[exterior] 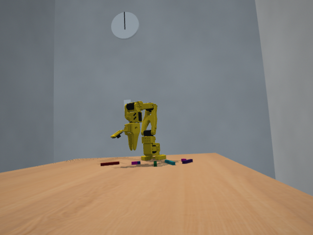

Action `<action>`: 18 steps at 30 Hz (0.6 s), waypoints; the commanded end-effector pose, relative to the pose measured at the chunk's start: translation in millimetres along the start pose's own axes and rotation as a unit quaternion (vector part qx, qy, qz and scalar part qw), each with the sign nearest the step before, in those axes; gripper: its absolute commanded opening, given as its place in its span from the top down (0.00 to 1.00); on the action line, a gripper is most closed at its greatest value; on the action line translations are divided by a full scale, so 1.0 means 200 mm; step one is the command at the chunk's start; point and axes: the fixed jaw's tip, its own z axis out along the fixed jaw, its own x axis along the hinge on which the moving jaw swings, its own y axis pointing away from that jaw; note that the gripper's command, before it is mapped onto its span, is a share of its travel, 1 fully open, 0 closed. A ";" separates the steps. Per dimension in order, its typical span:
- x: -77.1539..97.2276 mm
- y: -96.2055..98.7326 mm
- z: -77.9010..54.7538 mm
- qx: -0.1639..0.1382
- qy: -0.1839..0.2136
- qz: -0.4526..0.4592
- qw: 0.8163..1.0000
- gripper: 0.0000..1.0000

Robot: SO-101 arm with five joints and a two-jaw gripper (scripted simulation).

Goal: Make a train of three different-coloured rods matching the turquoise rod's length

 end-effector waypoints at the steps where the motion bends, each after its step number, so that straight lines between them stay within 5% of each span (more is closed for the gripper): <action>1: -0.04 0.02 -0.05 -0.018 -0.026 -0.017 0.999 0.83; 18: -0.07 0.00 -0.05 -0.013 -0.028 -0.159 0.987 0.83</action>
